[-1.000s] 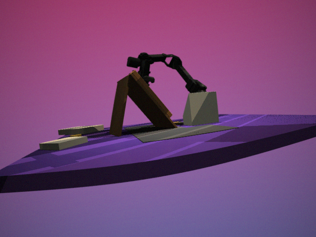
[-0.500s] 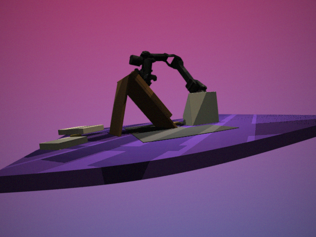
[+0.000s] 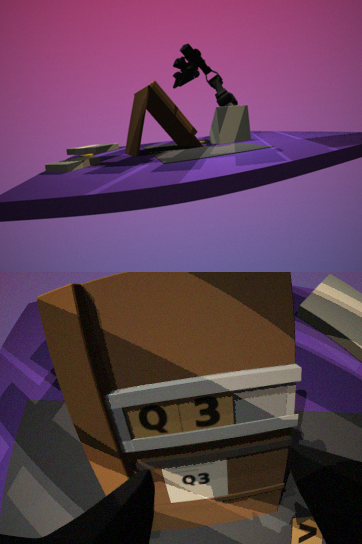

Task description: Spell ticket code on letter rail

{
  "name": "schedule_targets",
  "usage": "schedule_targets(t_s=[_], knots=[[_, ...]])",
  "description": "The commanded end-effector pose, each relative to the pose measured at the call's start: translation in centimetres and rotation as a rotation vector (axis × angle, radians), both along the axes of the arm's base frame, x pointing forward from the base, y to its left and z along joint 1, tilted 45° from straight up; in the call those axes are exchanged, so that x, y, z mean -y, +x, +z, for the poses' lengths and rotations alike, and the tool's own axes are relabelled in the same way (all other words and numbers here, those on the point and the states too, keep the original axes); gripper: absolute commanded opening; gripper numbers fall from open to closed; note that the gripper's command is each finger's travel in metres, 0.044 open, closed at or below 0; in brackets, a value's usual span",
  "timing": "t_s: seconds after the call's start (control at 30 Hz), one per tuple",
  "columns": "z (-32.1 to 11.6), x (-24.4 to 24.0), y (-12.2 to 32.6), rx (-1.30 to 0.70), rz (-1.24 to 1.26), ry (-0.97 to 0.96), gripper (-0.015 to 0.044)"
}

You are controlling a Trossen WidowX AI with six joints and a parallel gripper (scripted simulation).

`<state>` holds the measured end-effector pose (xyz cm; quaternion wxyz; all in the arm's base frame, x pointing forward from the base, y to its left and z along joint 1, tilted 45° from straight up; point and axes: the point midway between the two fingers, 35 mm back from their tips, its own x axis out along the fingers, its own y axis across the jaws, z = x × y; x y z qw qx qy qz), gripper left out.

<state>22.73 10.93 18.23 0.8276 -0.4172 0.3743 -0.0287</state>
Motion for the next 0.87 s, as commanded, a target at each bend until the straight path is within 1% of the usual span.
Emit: schedule_targets(t_s=[0.0, 0.03, 0.83], knots=[[0.34, -0.72, -3.04, 0.103, 0.119, 0.076, 0.0420], [0.35, -0.75, -3.17, 0.107, 0.125, 0.080, 0.0440], [0.35, -0.75, -3.17, 0.107, 0.125, 0.080, 0.0440]])
